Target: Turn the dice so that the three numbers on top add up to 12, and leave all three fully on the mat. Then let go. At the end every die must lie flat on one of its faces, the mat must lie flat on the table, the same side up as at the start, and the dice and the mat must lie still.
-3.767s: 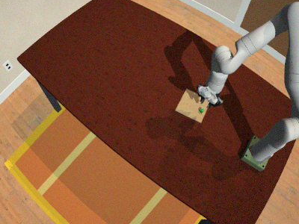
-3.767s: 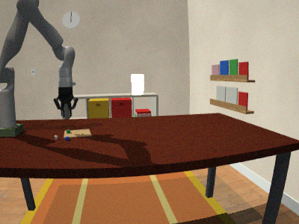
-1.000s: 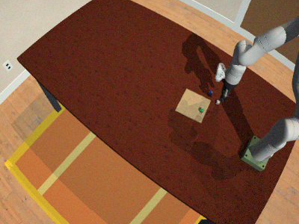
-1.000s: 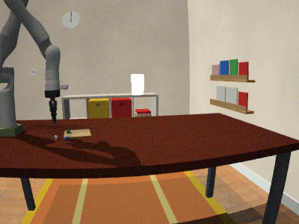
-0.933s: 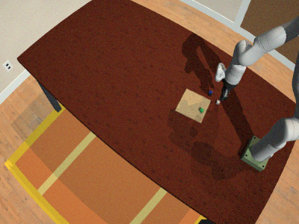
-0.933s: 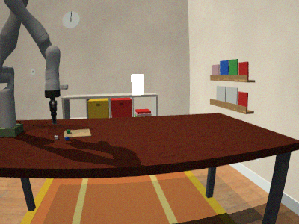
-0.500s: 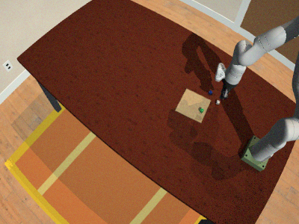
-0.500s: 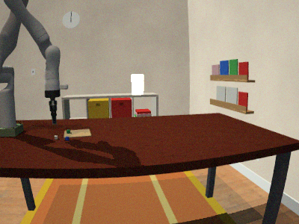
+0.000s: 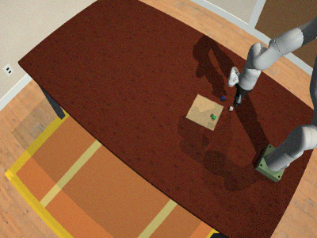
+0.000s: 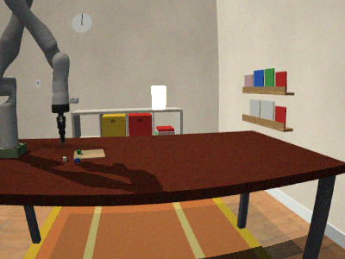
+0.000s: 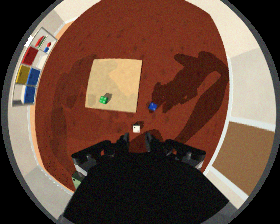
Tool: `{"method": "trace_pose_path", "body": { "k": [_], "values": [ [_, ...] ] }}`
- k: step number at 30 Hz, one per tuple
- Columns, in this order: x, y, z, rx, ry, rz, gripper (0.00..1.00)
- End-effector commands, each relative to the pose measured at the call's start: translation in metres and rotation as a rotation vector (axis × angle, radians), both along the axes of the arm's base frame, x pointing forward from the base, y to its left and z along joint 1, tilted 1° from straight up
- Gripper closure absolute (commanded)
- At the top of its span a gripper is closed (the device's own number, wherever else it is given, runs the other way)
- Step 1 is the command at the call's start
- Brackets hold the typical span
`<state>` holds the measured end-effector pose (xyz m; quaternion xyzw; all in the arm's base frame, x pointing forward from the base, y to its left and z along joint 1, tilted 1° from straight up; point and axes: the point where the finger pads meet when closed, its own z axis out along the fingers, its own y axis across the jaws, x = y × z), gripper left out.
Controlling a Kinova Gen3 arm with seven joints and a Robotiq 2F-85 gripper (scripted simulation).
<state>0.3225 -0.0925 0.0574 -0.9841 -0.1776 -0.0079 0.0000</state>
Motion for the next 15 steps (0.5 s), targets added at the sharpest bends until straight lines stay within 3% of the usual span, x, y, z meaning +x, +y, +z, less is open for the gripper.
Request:
{"method": "trace_pose_path", "body": {
  "k": [1,15],
  "values": [
    [0.0004,-0.0001,0.0004,-0.001,-0.001,0.000,0.69],
    [0.0005,0.0000,-0.0077,-0.001,-0.001,0.000,0.69]
  ]
}}
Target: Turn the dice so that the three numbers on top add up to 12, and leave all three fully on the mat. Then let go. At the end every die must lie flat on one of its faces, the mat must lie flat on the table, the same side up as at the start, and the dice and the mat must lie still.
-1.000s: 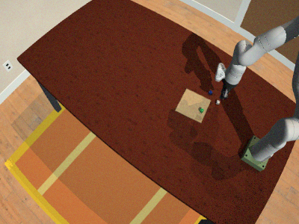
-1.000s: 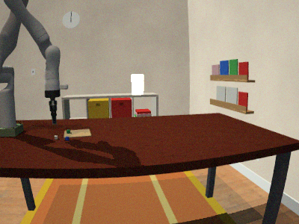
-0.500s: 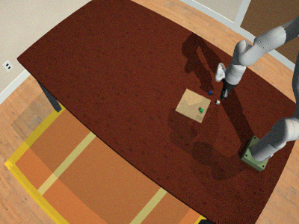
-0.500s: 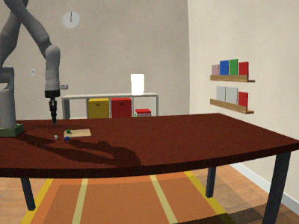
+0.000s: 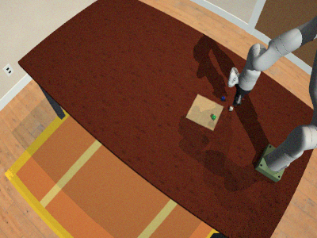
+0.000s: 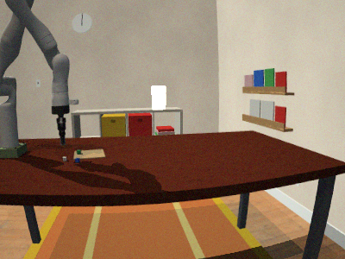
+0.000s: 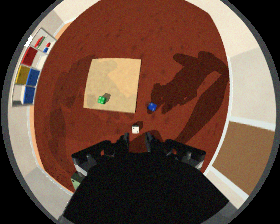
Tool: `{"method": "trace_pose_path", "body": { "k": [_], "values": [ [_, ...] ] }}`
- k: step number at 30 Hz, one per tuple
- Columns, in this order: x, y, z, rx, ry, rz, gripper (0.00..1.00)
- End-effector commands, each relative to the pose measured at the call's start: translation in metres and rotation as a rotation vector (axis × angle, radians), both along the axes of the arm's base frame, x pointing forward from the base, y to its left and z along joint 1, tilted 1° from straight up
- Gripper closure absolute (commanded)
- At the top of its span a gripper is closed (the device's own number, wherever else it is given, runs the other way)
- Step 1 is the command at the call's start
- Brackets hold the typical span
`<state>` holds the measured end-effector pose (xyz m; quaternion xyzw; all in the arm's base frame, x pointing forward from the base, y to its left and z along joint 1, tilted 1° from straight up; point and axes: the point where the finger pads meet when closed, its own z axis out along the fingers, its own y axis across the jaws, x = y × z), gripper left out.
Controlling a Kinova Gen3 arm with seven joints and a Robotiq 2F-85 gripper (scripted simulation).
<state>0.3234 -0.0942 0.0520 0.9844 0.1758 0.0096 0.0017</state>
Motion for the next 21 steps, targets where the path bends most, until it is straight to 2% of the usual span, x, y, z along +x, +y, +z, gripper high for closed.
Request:
{"method": "trace_pose_path", "body": {
  "k": [1,21],
  "values": [
    [0.000,0.002,-0.003,0.002,0.003,0.004,0.69],
    [0.000,0.002,-0.028,0.002,0.003,0.004,0.69]
  ]
}}
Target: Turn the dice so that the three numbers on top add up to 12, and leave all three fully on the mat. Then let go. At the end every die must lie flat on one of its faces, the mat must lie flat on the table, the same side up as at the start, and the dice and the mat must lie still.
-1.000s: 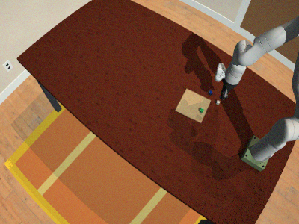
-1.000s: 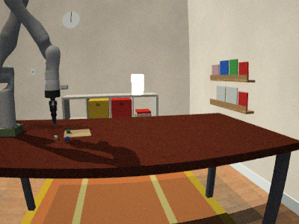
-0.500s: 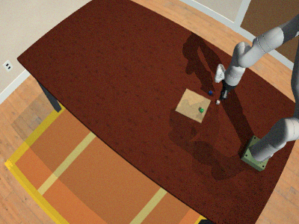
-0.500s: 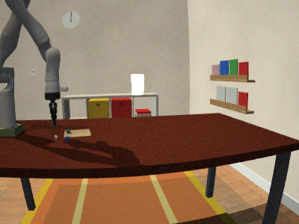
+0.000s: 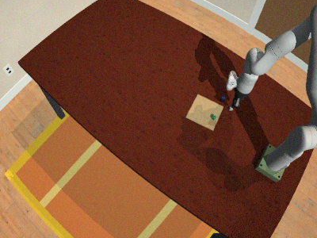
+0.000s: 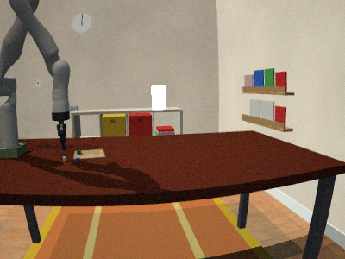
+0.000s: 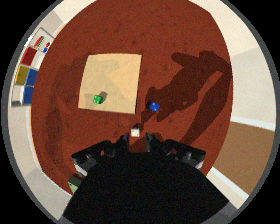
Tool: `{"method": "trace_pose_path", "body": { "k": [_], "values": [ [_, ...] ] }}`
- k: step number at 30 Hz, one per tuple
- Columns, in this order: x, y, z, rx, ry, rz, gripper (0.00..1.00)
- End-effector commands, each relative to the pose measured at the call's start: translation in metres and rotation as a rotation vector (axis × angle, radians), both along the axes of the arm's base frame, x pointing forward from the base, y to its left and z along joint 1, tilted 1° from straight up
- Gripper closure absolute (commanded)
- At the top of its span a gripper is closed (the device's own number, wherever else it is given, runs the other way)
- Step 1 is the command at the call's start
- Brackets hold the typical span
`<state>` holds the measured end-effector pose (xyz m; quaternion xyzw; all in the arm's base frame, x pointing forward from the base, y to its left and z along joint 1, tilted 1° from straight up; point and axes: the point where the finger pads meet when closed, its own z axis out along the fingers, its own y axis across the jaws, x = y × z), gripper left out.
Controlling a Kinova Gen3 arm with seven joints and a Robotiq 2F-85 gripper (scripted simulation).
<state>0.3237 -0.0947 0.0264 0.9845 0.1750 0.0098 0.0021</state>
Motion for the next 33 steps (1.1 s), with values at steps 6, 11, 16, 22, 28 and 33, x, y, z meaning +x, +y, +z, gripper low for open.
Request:
{"method": "trace_pose_path", "body": {
  "k": [6,11,16,22,28,33],
  "values": [
    [0.000,0.003,-0.011,0.003,0.003,0.005,0.69],
    [0.000,0.003,-0.016,0.003,0.003,0.005,0.69],
    [0.000,0.003,-0.019,0.003,0.003,0.005,0.69],
    [0.000,0.003,-0.021,0.003,0.003,0.005,0.69],
    [0.000,0.003,-0.021,0.003,0.003,0.005,0.69],
    [0.000,0.003,-0.021,0.003,0.003,0.005,0.69]
  ]
}}
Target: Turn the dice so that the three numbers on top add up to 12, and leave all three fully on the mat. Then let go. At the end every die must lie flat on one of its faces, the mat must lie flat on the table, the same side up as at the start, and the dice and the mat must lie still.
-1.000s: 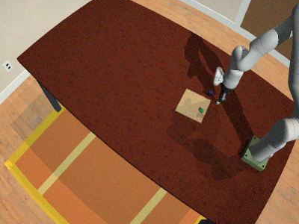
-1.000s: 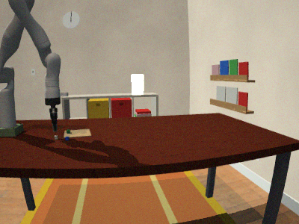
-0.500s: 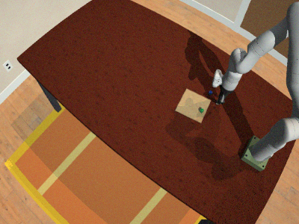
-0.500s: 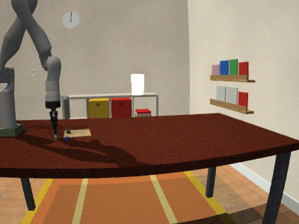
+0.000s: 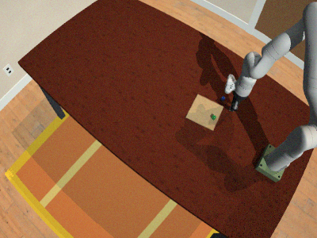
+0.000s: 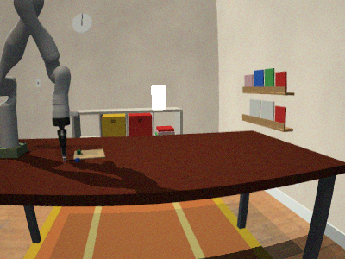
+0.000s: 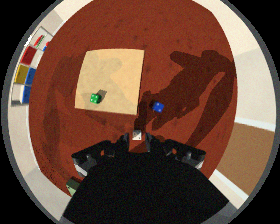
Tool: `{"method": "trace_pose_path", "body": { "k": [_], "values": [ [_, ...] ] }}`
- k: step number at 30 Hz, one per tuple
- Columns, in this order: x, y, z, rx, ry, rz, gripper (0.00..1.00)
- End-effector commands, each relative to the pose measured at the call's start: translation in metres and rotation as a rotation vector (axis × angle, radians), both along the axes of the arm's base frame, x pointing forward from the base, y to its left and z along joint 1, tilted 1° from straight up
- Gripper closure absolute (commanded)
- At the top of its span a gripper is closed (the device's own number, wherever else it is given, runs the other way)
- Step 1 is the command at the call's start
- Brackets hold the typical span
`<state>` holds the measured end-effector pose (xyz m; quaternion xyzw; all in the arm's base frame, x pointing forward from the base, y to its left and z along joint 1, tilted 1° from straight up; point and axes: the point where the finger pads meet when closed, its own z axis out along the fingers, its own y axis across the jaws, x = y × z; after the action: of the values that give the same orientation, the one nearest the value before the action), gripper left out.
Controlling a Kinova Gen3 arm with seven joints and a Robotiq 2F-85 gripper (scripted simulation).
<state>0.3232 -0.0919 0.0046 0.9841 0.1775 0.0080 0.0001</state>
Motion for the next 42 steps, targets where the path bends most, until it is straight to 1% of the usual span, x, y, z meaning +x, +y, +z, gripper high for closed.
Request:
{"method": "trace_pose_path", "body": {
  "k": [1,34,42],
  "values": [
    [0.0004,0.0000,0.0003,0.000,-0.001,0.000,0.69],
    [0.0004,0.0000,0.0001,0.000,-0.001,0.000,0.69],
    [0.0005,0.0000,-0.0056,0.000,-0.001,0.000,0.69]
  ]
}}
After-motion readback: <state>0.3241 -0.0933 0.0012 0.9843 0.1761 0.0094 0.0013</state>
